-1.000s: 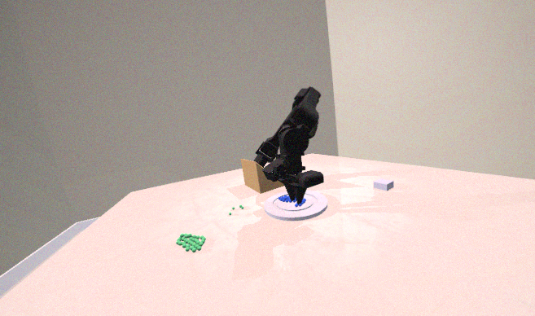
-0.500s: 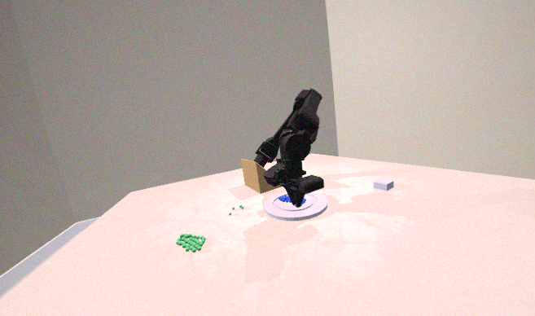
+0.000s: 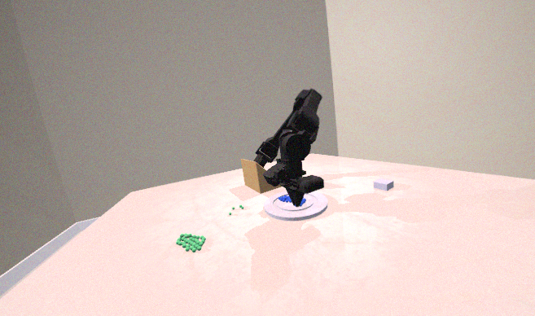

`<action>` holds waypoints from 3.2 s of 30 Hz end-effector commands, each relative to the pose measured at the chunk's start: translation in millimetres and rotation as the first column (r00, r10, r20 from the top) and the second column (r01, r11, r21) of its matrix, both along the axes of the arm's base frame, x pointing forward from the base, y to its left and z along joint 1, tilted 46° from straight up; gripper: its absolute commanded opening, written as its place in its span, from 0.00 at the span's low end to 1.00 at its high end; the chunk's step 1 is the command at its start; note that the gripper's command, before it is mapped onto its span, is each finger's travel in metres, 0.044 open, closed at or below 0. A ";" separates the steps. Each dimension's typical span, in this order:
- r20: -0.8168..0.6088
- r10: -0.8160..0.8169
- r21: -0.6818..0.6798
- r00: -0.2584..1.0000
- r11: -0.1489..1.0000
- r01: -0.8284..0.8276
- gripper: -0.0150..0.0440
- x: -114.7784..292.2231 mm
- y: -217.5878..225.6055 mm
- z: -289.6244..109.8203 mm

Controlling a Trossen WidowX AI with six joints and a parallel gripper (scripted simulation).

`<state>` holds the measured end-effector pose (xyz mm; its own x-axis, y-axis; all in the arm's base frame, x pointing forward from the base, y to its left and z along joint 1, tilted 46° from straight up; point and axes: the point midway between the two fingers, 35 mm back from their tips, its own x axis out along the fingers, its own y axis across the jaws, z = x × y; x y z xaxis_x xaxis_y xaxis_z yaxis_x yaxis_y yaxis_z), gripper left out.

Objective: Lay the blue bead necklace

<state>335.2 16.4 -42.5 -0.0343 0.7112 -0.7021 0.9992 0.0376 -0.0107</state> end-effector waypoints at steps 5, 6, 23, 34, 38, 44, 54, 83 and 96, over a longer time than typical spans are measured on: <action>0.001 -0.001 0.000 1.000 1.000 0.001 0.25 0.2 -0.7 0.4; 0.001 -0.001 0.000 1.000 1.000 0.001 0.25 0.2 -0.7 0.4; 0.001 -0.001 0.000 1.000 1.000 0.001 0.25 0.2 -0.7 0.4; -0.001 -0.006 0.003 1.000 1.000 0.006 0.25 7.3 -7.0 1.4; -0.001 -0.006 0.003 1.000 1.000 0.006 0.25 18.3 -11.0 -3.0; 0.000 -0.006 0.003 1.000 1.000 0.006 0.25 20.1 -10.9 -4.5; 0.002 -0.007 0.001 1.000 1.000 0.007 0.48 20.0 -10.0 -6.4; 0.000 -0.006 0.003 1.000 1.000 0.006 1.00 19.3 -11.7 -3.8; 0.532 0.506 -0.136 0.679 0.843 -0.521 0.78 -23.6 -22.0 16.7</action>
